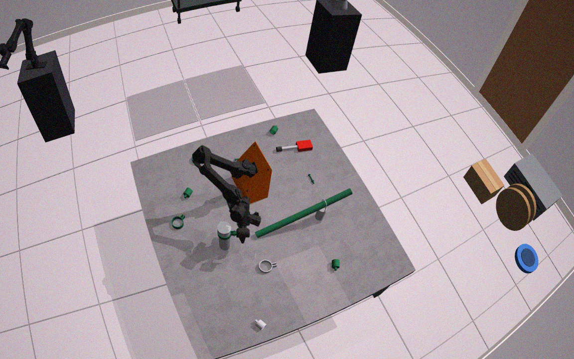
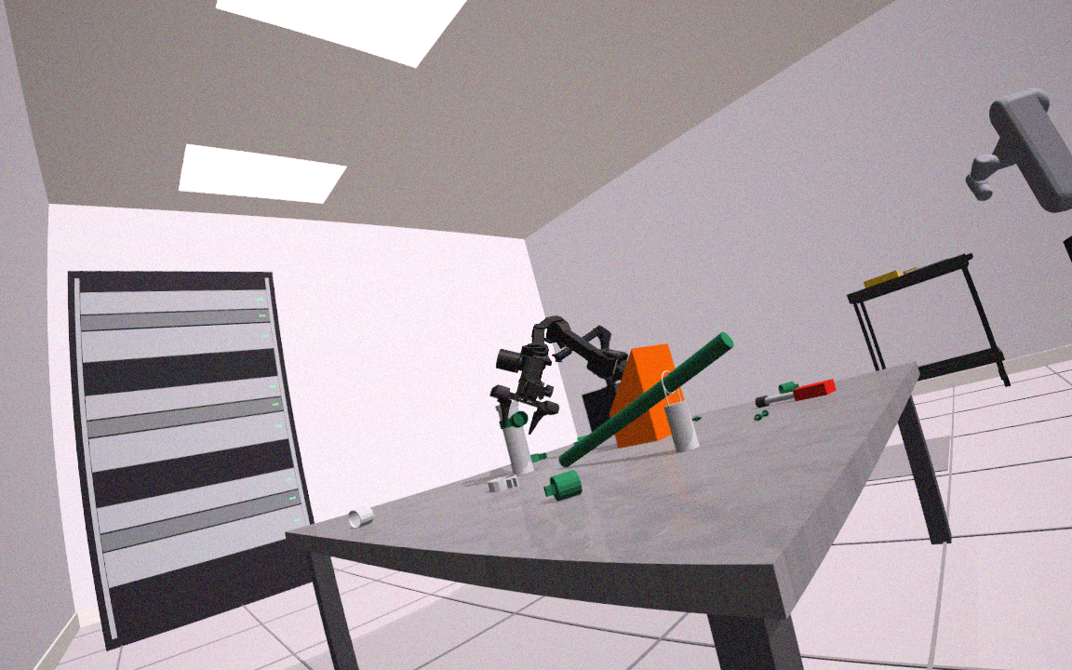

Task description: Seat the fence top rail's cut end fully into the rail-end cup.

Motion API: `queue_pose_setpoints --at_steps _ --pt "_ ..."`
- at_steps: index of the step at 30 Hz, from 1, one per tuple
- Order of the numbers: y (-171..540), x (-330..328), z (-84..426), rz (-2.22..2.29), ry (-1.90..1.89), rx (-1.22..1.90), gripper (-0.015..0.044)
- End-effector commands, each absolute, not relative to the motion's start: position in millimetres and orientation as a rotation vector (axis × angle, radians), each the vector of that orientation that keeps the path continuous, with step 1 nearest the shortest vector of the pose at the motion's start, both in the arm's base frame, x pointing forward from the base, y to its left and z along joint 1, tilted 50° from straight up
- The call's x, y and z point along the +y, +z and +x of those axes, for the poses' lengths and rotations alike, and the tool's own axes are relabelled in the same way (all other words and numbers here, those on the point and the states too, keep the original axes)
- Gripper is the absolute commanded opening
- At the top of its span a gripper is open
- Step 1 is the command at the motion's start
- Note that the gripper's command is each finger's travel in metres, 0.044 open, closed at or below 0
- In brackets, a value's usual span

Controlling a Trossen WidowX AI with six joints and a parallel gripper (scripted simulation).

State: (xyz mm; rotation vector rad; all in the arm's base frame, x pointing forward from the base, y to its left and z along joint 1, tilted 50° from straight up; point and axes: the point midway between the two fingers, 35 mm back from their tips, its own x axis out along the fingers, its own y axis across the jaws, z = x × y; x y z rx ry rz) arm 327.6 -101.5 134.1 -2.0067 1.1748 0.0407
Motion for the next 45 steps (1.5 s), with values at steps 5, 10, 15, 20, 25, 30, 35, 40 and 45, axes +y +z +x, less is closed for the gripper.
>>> queue_pose_setpoints --at_steps 5,10,15,20,25,30,35,40,45 --pt "132.2 -101.6 327.1 -2.012 0.049 1.175 0.0151" --pt "132.1 -101.5 326.8 -2.014 0.053 1.175 0.0059" --pt "130.8 -101.0 322.8 -2.043 0.100 1.168 0.0000" --pt "130.0 -100.8 319.9 -2.064 0.135 1.162 0.0000" --pt "129.3 -100.6 317.5 -2.080 0.163 1.158 0.0000" --pt "128.4 -100.4 313.9 -2.104 0.204 1.151 0.0000" --pt "127.6 -100.3 309.8 -2.131 0.253 1.142 0.0000" --pt "127.2 -100.4 307.6 -2.145 0.278 1.137 0.0000" --pt "126.7 -100.4 304.5 -2.165 0.315 1.130 0.0000"
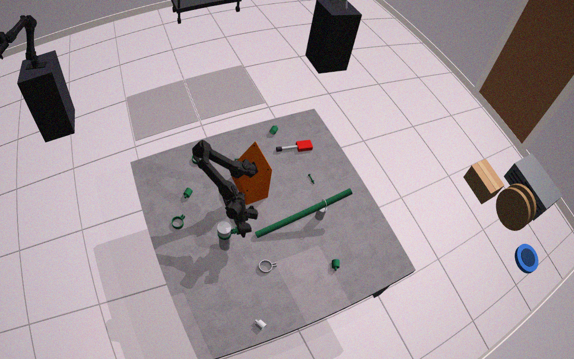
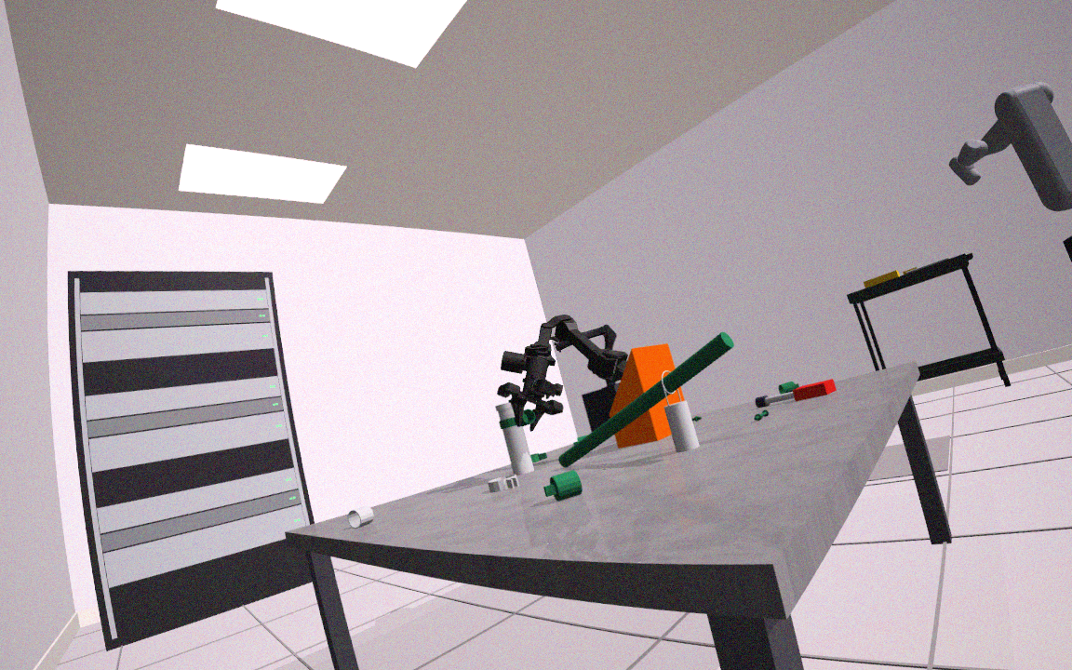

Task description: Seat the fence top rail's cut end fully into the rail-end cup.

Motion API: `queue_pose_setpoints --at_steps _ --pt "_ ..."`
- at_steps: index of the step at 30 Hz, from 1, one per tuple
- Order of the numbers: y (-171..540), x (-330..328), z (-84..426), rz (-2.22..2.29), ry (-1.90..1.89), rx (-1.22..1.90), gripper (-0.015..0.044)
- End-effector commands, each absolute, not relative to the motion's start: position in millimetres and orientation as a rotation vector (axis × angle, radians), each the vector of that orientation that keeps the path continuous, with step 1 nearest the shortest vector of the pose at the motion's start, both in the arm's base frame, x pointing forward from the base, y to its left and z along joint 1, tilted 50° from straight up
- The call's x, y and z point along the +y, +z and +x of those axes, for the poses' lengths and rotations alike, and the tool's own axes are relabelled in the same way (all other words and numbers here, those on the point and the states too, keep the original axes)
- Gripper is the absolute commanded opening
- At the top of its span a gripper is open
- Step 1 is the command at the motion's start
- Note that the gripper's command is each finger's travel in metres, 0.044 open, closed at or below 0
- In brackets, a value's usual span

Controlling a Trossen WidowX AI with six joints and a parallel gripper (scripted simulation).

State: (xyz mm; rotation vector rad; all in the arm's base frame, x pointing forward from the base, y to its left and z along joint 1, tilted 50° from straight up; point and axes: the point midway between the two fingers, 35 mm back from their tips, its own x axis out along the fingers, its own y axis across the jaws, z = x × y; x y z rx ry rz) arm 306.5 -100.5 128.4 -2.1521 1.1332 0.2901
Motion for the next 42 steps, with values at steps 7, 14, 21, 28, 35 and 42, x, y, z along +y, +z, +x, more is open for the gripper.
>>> queue_pose_setpoints --at_steps 7,14,21,28,35,42 --pt "126.2 -100.6 299.9 -2.193 0.368 1.119 0.0000" --pt "125.8 -101.0 295.4 -2.219 0.422 1.107 0.0000" --pt "125.8 -101.1 295.0 -2.222 0.426 1.106 0.0000" --pt "127.0 -101.2 295.4 -2.220 0.421 1.106 0.0000" --pt "127.0 -101.2 295.4 -2.220 0.421 1.106 0.0131" --pt "126.4 -98.2 295.4 -2.218 0.422 1.106 0.0315"
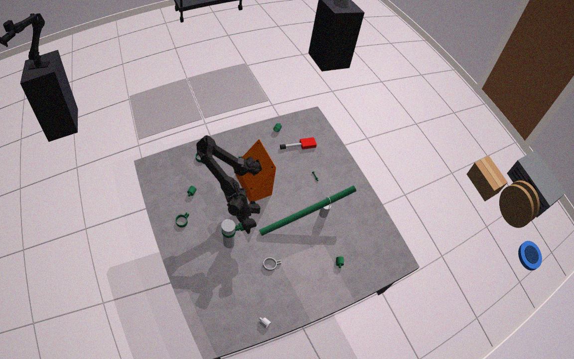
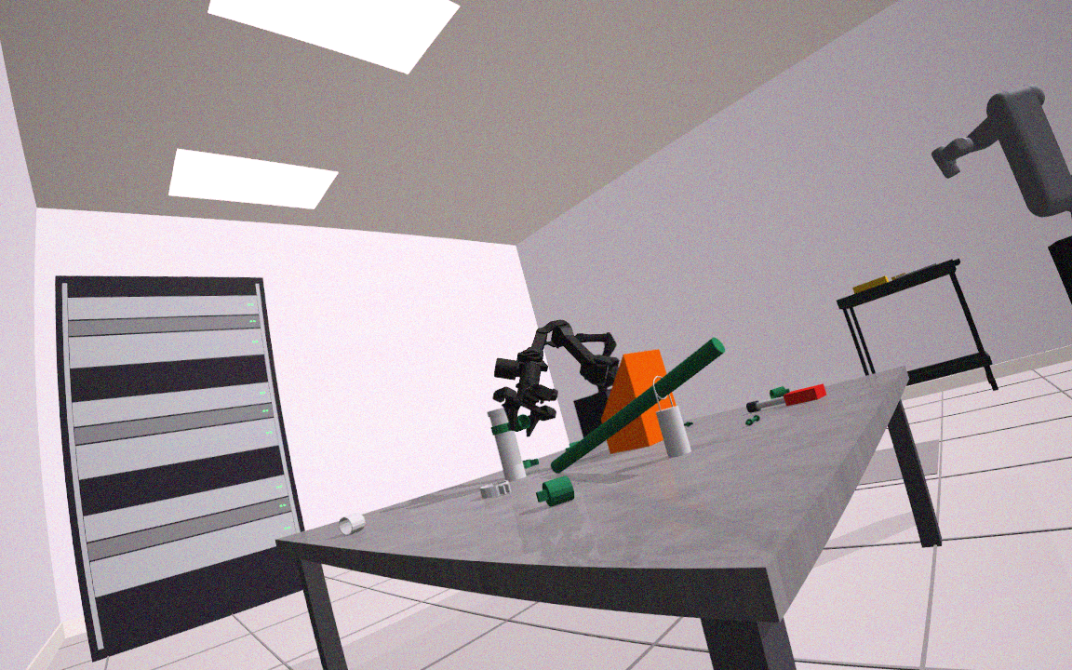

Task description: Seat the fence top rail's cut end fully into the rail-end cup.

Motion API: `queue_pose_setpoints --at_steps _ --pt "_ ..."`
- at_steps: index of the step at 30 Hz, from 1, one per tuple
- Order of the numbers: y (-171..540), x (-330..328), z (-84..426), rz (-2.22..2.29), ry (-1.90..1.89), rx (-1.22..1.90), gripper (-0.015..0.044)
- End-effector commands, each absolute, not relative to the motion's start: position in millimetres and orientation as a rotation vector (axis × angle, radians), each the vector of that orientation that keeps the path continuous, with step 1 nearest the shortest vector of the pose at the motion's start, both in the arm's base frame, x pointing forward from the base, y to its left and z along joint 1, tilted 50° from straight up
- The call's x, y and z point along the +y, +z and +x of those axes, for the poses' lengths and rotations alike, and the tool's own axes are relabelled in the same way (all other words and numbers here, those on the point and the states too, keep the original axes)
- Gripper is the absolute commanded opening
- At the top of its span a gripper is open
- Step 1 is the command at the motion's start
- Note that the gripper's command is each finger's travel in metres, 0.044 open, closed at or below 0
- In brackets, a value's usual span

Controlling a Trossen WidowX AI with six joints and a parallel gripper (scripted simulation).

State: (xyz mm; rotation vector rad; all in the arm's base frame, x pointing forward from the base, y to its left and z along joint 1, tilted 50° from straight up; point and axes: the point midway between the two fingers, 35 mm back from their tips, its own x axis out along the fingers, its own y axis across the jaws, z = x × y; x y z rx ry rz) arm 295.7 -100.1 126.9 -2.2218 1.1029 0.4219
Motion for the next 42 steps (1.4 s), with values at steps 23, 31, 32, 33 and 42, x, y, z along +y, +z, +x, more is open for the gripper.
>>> queue_pose_setpoints --at_steps 23,31,32,33,42 --pt "116.2 -39.1 291.2 -2.124 0.392 1.104 0.0440" --pt "100.8 8.0 289.1 -1.650 0.142 1.103 0.0440" --pt "99.3 13.8 288.3 -1.594 0.108 1.100 0.0440" --pt "97.9 19.5 287.3 -1.539 0.074 1.096 0.0440" --pt "89.7 69.4 274.7 -1.104 -0.212 1.006 0.0440"
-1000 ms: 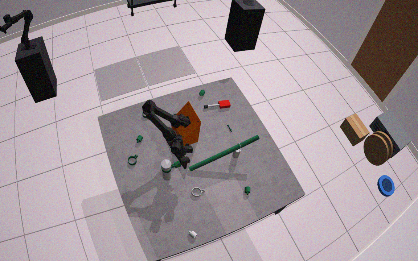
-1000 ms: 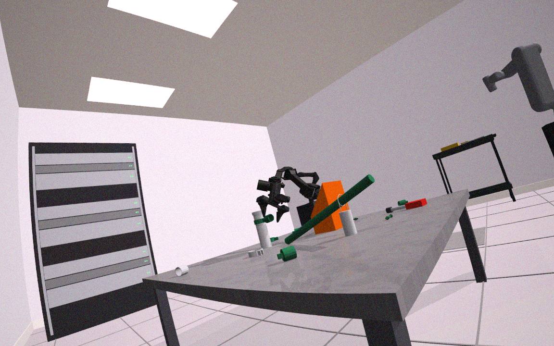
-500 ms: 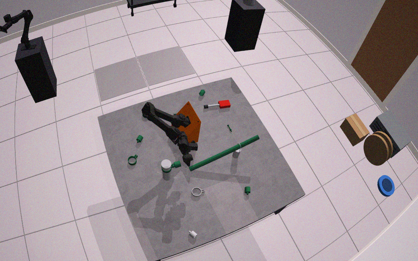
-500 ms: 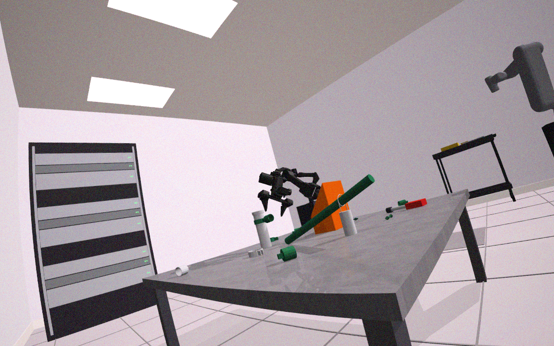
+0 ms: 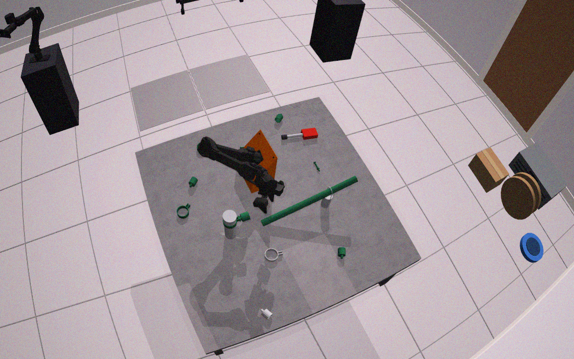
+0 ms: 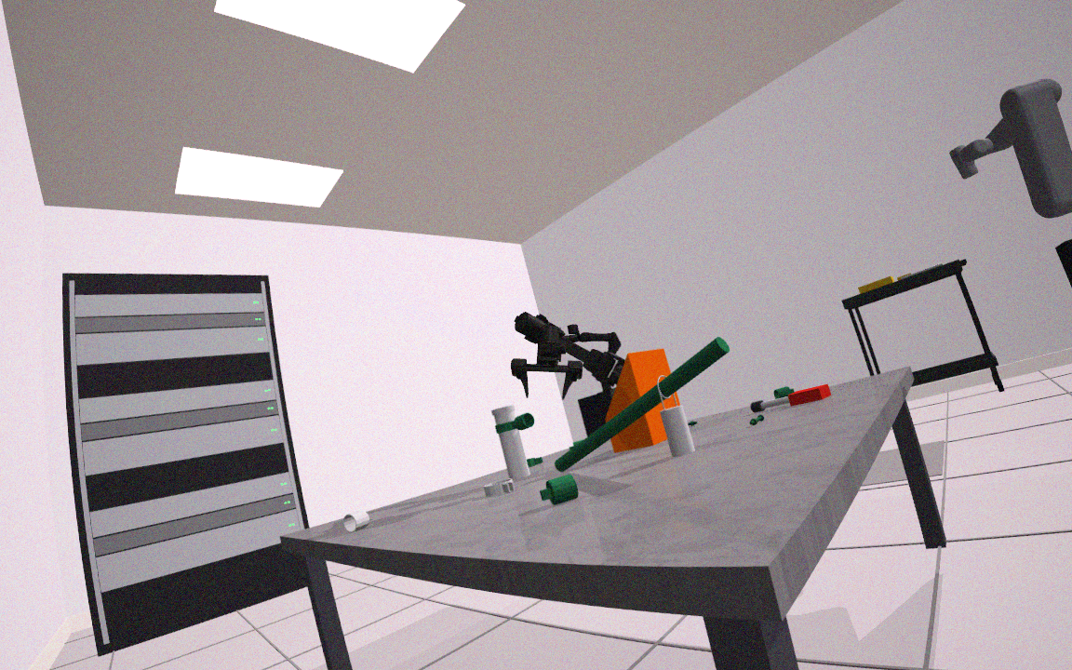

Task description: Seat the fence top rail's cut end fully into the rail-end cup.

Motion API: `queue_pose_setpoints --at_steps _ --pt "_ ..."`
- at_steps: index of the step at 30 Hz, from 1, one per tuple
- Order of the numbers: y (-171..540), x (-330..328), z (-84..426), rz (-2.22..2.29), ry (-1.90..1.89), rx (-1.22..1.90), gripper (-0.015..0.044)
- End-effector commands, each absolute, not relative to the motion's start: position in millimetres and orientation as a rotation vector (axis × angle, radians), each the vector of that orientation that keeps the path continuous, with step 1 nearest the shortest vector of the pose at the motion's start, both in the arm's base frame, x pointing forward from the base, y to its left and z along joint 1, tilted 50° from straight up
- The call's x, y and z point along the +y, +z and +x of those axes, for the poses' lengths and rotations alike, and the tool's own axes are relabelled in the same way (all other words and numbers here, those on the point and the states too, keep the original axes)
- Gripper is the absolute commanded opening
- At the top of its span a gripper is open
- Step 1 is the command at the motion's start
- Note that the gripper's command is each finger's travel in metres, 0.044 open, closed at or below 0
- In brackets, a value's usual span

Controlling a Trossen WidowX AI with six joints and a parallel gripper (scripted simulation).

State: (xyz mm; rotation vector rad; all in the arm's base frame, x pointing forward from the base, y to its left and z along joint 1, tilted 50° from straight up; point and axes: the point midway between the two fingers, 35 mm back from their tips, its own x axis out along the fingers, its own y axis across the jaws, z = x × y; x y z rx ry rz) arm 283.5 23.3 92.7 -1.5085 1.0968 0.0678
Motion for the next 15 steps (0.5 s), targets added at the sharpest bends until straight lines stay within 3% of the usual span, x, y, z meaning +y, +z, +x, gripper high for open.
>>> queue_pose_setpoints --at_steps 1,15 --pt "89.3 72.9 273.5 -1.072 -0.233 0.995 0.0440" --pt "87.7 100.7 263.2 -0.782 -0.400 0.872 0.0440"
